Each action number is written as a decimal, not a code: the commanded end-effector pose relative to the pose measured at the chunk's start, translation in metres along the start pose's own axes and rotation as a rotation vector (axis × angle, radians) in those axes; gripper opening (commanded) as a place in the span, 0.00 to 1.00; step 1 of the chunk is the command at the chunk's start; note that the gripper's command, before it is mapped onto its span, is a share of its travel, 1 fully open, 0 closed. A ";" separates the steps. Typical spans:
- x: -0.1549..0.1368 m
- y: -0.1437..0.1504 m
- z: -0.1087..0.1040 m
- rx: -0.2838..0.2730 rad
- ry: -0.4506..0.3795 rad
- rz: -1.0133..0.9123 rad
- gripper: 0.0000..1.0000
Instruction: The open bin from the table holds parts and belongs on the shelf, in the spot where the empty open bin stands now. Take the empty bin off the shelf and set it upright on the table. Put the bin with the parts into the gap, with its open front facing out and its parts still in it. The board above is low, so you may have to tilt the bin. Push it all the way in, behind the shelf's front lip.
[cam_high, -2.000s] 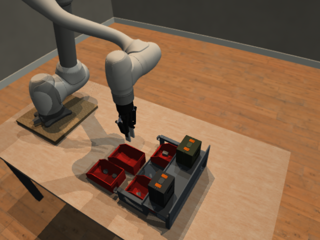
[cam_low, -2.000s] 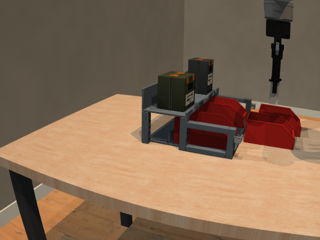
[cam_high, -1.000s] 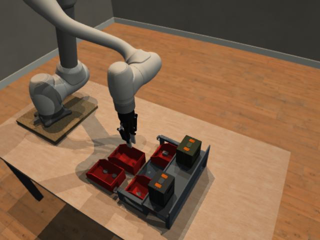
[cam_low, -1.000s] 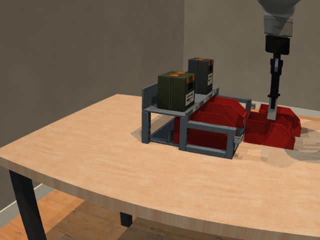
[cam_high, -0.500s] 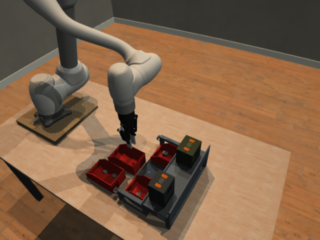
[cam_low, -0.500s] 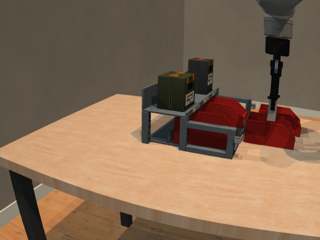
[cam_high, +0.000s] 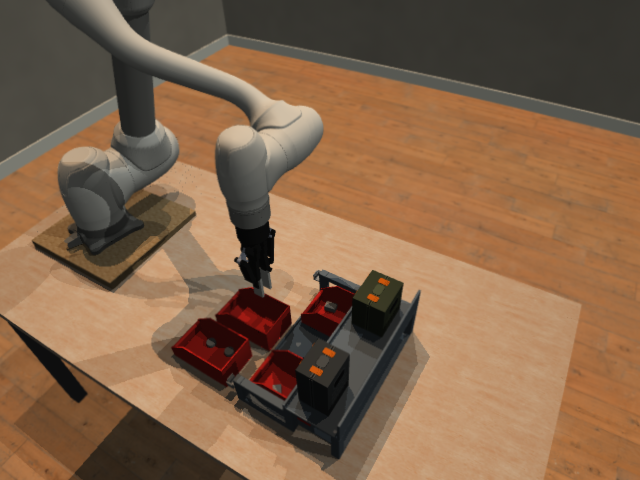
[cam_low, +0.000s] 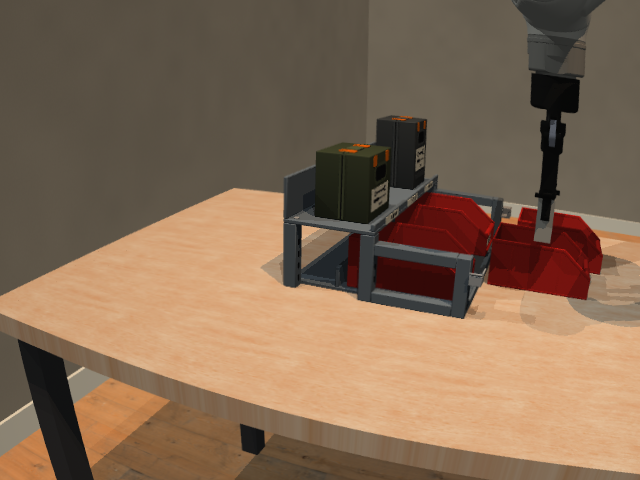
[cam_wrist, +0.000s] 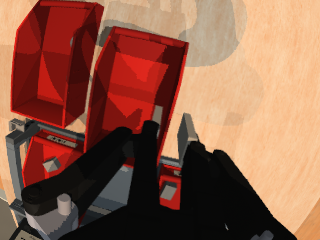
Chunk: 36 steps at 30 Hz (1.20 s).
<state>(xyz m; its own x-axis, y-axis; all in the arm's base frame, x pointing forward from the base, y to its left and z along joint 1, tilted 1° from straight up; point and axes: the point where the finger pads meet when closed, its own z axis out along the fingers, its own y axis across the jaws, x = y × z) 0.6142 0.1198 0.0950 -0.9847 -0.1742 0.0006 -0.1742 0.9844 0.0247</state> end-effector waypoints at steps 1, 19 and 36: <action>0.000 0.000 0.000 0.000 0.000 0.000 0.24; 0.000 0.000 0.014 0.000 0.000 0.000 0.24; 0.000 0.000 0.036 0.000 0.000 0.000 0.24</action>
<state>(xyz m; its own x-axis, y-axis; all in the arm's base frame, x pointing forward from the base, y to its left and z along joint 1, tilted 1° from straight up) 0.6140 0.1207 0.0605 -0.9847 -0.1742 0.0006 -0.1742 0.9844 0.0247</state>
